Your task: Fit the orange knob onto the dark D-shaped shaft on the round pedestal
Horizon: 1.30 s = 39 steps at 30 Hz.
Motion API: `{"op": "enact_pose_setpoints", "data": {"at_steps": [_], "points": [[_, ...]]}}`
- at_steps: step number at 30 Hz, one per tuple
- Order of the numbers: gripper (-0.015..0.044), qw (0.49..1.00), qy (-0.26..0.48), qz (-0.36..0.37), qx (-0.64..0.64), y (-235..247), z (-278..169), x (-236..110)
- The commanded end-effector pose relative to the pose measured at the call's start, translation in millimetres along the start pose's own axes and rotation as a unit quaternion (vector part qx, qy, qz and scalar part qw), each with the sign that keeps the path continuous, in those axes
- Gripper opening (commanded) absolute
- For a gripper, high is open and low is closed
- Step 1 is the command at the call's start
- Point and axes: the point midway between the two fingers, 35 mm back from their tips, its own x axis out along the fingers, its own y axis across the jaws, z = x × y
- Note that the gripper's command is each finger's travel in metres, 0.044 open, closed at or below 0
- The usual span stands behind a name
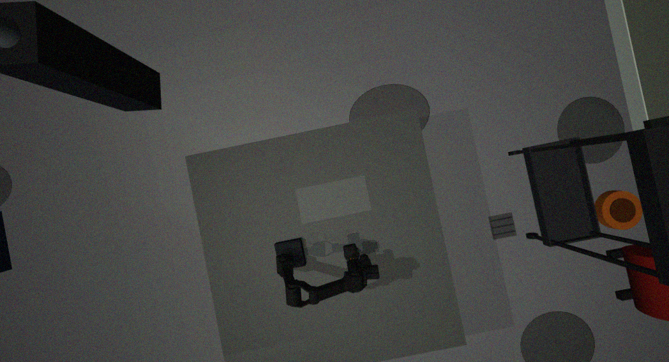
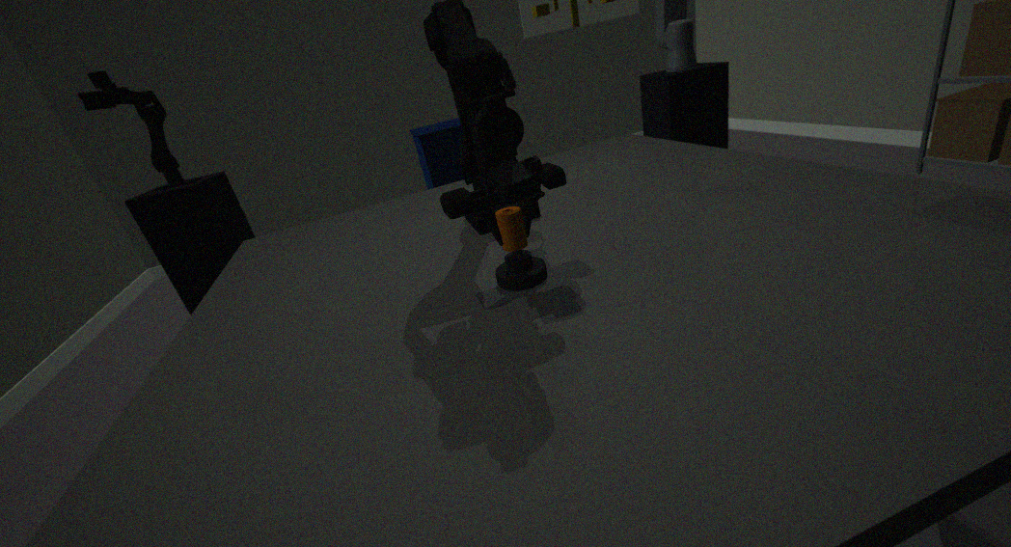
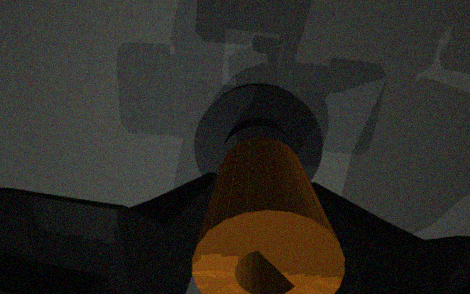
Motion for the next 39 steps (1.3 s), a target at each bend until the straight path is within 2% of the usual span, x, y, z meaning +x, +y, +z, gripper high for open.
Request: {"op": "enact_pose_setpoints", "data": {"at_steps": [1, 12, 39], "points": [[0.0, 1.0, 0.0, -0.002, -0.003, -0.5, -0.1, 0.4], [0.0, 1.0, 0.0, -0.002, -0.014, 1.6, -0.9, -7.0], [0.0, 1.0, 0.0, -0.002, -0.018, 1.0, -1.3, 0.0]]}}
